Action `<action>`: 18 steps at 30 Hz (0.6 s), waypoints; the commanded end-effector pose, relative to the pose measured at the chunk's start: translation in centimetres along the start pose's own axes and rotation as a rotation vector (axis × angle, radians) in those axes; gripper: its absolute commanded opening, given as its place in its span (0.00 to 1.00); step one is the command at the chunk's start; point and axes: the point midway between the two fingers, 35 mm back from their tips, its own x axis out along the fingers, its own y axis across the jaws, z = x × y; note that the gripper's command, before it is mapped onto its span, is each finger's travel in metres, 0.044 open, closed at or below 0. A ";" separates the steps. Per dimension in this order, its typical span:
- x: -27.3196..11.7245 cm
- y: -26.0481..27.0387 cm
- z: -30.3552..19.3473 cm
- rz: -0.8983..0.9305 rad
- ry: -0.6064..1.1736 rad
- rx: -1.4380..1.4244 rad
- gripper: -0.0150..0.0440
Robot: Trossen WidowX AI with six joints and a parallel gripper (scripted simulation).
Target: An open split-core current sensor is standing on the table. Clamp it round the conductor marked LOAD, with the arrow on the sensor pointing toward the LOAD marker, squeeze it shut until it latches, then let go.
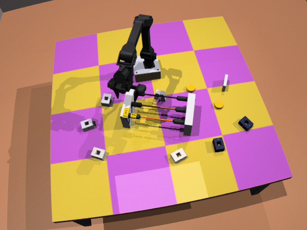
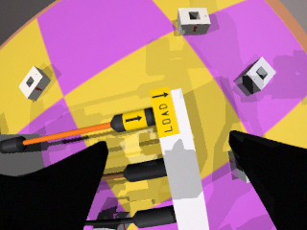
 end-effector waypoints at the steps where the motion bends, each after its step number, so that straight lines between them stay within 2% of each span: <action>1: 0.1 -0.2 0.0 0.004 0.014 0.001 1.00; 13: 0.1 0.1 -0.2 0.006 0.018 0.001 1.00; 18: 0.8 5.9 -5.1 0.058 0.137 0.001 1.00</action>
